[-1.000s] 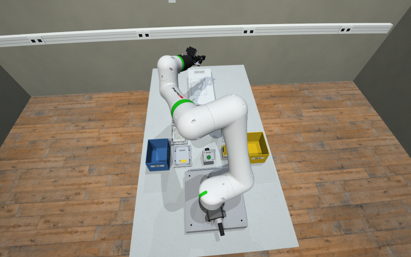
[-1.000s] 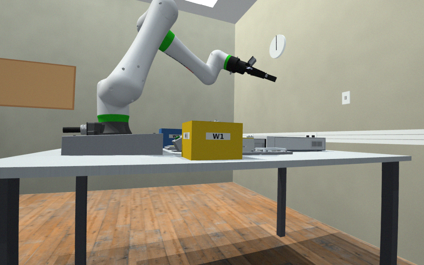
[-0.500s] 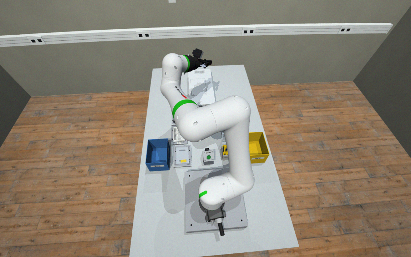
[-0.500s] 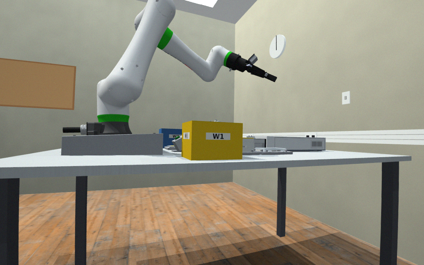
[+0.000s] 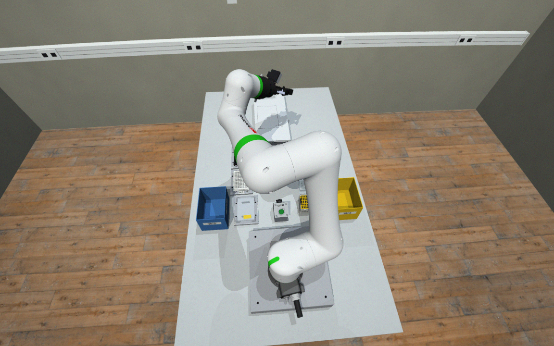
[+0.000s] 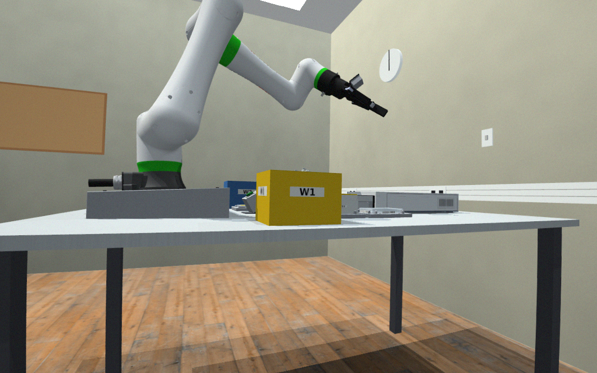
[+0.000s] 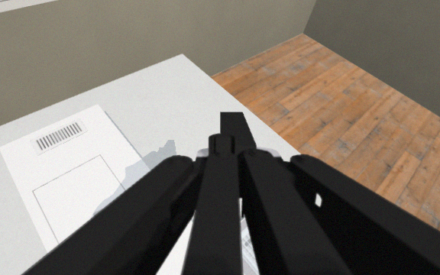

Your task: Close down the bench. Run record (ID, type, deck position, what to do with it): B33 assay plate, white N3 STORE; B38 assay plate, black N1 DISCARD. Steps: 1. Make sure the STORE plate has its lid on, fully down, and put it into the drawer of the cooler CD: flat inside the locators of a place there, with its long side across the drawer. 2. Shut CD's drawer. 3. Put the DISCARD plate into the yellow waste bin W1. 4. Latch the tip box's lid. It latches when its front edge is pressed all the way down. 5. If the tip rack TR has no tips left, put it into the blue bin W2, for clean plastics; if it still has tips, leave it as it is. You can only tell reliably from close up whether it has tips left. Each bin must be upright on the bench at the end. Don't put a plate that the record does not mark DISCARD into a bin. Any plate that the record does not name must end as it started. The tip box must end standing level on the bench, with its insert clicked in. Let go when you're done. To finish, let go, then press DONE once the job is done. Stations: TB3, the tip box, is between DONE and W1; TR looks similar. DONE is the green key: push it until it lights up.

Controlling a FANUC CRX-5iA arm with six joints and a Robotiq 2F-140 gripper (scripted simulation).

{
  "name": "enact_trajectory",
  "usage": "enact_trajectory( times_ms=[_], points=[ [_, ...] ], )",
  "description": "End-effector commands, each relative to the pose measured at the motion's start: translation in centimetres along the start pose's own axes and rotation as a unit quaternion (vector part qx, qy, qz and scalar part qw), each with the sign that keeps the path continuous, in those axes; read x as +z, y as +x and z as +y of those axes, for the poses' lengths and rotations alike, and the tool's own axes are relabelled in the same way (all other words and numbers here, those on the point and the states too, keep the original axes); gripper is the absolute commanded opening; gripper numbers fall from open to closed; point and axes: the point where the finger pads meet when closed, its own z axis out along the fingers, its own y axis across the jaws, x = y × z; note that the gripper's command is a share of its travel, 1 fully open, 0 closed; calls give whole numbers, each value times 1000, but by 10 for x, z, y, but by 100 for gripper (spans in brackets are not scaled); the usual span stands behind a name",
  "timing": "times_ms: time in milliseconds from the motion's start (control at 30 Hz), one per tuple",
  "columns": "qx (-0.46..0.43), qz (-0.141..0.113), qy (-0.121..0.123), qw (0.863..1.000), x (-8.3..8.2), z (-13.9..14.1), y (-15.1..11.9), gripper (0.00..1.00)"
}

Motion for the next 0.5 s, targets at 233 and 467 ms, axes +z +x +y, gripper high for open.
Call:
enact_trajectory(
  times_ms=[233, 467],
  points=[
    [-25, -48, -16, 998, 1, 39, -24, 10],
    [-43, -80, -21, 996, 0, 57, -42, 10]
  ],
)
